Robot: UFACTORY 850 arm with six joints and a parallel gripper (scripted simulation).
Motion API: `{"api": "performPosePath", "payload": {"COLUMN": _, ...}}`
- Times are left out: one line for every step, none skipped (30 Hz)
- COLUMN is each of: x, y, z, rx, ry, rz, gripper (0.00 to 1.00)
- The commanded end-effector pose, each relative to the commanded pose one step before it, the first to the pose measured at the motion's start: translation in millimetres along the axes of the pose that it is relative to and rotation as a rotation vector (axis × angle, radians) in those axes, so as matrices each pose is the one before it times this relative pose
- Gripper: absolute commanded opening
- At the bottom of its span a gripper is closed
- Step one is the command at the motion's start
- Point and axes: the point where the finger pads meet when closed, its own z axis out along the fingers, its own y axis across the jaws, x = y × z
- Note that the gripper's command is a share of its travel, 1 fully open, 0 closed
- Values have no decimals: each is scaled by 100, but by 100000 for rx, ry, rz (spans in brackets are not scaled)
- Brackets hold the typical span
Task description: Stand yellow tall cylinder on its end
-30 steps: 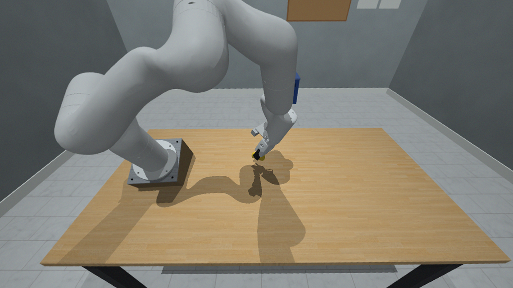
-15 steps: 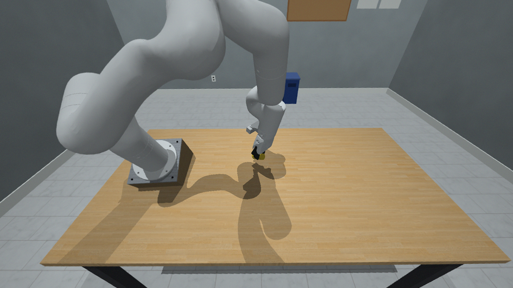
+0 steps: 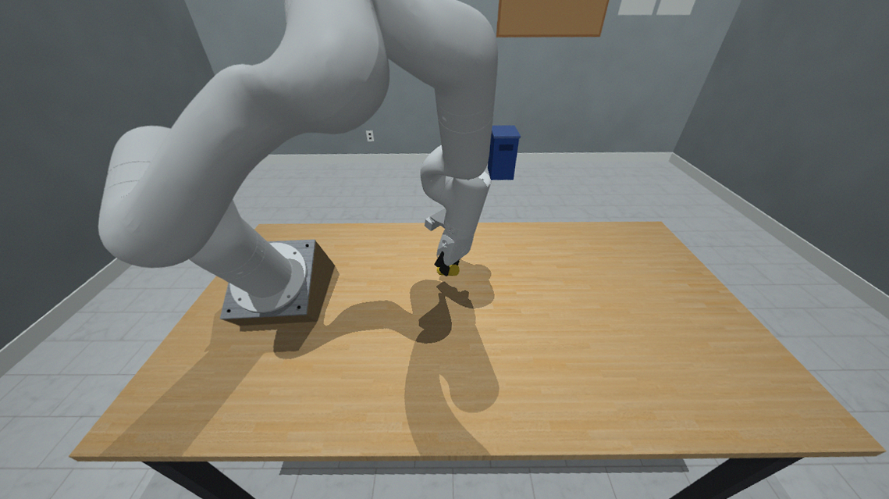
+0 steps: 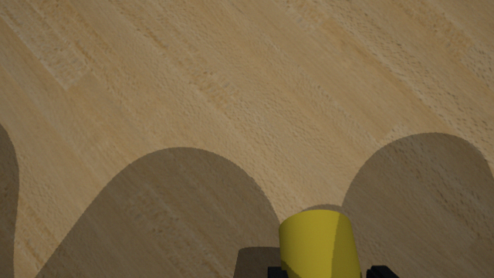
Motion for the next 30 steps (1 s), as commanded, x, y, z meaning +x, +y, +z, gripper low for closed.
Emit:
{"api": "performPosePath", "payload": {"x": 15, "y": 26, "z": -48, "rx": 45, "ry": -504, "rz": -56, "gripper": 34}}
{"api": "performPosePath", "payload": {"x": 0, "y": 0, "z": 0, "rx": 0, "ry": 0, "rz": 0, "gripper": 34}}
{"api": "performPosePath", "payload": {"x": 16, "y": -35, "z": 14, "rx": 178, "ry": -432, "rz": -2, "gripper": 34}}
{"api": "performPosePath", "payload": {"x": 20, "y": -46, "z": 18, "rx": 235, "ry": -598, "rz": -2, "gripper": 34}}
{"api": "performPosePath", "payload": {"x": 24, "y": -56, "z": 22, "rx": 283, "ry": -773, "rz": -1, "gripper": 34}}
{"api": "performPosePath", "payload": {"x": 26, "y": -63, "z": 25, "rx": 318, "ry": -951, "rz": 0, "gripper": 34}}
{"api": "performPosePath", "payload": {"x": 27, "y": -66, "z": 26, "rx": 334, "ry": -1125, "rz": 1, "gripper": 34}}
{"api": "performPosePath", "payload": {"x": 26, "y": -65, "z": 25, "rx": 329, "ry": -1289, "rz": 4, "gripper": 34}}
{"api": "performPosePath", "payload": {"x": 23, "y": -59, "z": 23, "rx": 301, "ry": -1437, "rz": 8, "gripper": 34}}
{"api": "performPosePath", "payload": {"x": 19, "y": -50, "z": 19, "rx": 251, "ry": -1563, "rz": 12, "gripper": 34}}
{"api": "performPosePath", "payload": {"x": 15, "y": -36, "z": 14, "rx": 182, "ry": -1660, "rz": 18, "gripper": 34}}
{"api": "performPosePath", "payload": {"x": 11, "y": -19, "z": 8, "rx": 98, "ry": -1724, "rz": 23, "gripper": 34}}
{"api": "performPosePath", "payload": {"x": 7, "y": -1, "z": 1, "rx": 6, "ry": -1753, "rz": 29, "gripper": 34}}
{"api": "performPosePath", "payload": {"x": 3, "y": 17, "z": -6, "rx": -87, "ry": -1743, "rz": 35, "gripper": 34}}
{"api": "performPosePath", "payload": {"x": 1, "y": 35, "z": -13, "rx": -175, "ry": -1696, "rz": 39, "gripper": 34}}
{"api": "performPosePath", "payload": {"x": 0, "y": 49, "z": -18, "rx": -249, "ry": -1614, "rz": 43, "gripper": 34}}
{"api": "performPosePath", "payload": {"x": 0, "y": 61, "z": -22, "rx": -305, "ry": -1499, "rz": 45, "gripper": 34}}
{"api": "performPosePath", "payload": {"x": 0, "y": 0, "z": 0, "rx": 0, "ry": 0, "rz": 0, "gripper": 34}}
{"api": "performPosePath", "payload": {"x": 0, "y": 0, "z": 0, "rx": 0, "ry": 0, "rz": 0, "gripper": 34}}
{"api": "performPosePath", "payload": {"x": 0, "y": 67, "z": -24, "rx": -338, "ry": -1357, "rz": 45, "gripper": 34}}
{"api": "performPosePath", "payload": {"x": 1, "y": 69, "z": -25, "rx": -348, "ry": -1194, "rz": 44, "gripper": 34}}
{"api": "performPosePath", "payload": {"x": 2, "y": 67, "z": -24, "rx": -334, "ry": -1016, "rz": 40, "gripper": 34}}
{"api": "performPosePath", "payload": {"x": 2, "y": 60, "z": -21, "rx": -300, "ry": -831, "rz": 35, "gripper": 34}}
{"api": "performPosePath", "payload": {"x": 2, "y": 50, "z": -18, "rx": -250, "ry": -645, "rz": 29, "gripper": 34}}
{"api": "performPosePath", "payload": {"x": 2, "y": 38, "z": -14, "rx": -191, "ry": -468, "rz": 22, "gripper": 34}}
{"api": "performPosePath", "payload": {"x": 7, "y": 25, "z": -10, "rx": -127, "ry": -301, "rz": 14, "gripper": 34}}
{"api": "performPosePath", "payload": {"x": 189, "y": 0, "z": -26, "rx": 0, "ry": 0, "rz": 0, "gripper": 34}}
{"api": "performPosePath", "payload": {"x": 75, "y": 0, "z": -10, "rx": 0, "ry": 0, "rz": 0, "gripper": 34}}
{"api": "performPosePath", "payload": {"x": 11, "y": 0, "z": -2, "rx": 0, "ry": 0, "rz": 0, "gripper": 34}}
{"api": "performPosePath", "payload": {"x": 0, "y": 0, "z": 0, "rx": 0, "ry": 0, "rz": 0, "gripper": 34}}
